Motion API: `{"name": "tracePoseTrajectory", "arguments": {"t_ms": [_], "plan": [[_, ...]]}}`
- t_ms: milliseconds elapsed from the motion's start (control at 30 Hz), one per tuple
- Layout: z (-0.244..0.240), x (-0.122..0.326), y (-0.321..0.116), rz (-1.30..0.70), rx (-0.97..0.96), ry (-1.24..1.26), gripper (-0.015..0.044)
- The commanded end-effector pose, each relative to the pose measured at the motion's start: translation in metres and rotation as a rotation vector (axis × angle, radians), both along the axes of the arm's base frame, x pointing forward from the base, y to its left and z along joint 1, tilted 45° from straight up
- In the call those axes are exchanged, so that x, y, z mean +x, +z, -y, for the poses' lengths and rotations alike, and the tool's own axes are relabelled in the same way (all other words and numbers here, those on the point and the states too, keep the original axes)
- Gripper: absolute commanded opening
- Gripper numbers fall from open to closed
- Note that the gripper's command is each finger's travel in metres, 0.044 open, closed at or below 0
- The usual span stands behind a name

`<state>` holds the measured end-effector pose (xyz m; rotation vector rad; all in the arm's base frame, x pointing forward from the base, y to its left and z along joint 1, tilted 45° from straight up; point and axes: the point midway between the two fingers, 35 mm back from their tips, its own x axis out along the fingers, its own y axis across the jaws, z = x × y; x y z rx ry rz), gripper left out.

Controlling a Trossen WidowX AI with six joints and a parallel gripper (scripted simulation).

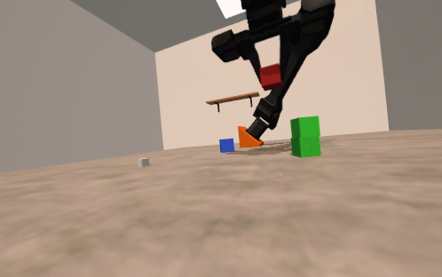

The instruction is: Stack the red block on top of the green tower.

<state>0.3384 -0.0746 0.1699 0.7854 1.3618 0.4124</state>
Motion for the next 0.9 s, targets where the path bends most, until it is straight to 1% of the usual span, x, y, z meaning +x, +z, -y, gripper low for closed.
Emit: {"name": "tracePoseTrajectory", "arguments": {"t_ms": [0, 167, 367, 867], "plan": [[-0.026, 0.003, 0.026, 0.005, 0.018, -0.004, 0.0000], [-0.032, 0.003, 0.029, 0.005, 0.021, -0.002, 0.0000], [-0.050, 0.007, 0.010, 0.005, -0.010, 0.042, 0.0000], [-0.070, 0.012, -0.011, 0.006, -0.010, 0.044, 0.0000]]}}
